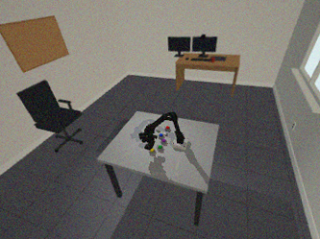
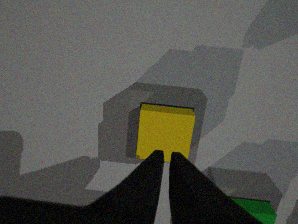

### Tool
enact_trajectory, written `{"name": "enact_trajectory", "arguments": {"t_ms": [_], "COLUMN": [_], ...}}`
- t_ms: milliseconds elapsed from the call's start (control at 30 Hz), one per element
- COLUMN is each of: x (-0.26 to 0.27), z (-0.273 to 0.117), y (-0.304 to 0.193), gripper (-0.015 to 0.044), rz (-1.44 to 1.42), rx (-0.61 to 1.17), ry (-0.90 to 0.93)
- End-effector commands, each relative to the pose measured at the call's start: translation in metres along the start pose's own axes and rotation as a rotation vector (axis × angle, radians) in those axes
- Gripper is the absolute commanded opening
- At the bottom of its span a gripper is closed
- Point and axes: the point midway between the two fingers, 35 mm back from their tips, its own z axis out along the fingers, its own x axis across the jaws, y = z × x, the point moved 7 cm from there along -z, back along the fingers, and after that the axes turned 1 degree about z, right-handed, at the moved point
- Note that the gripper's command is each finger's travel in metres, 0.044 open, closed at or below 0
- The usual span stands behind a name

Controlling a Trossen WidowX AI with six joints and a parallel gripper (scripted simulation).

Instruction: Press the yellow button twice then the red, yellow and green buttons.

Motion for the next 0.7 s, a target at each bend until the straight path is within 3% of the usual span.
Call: {"name": "enact_trajectory", "arguments": {"t_ms": [0,667], "x": [0.001,0.001], "z": [-0.001,0.028], "y": [0.001,0.001], "gripper": [0.0020,0.0020], "rz": [-0.001,-0.001], "rx": [-0.002,-0.002], "ry": [0.004,0.004]}}
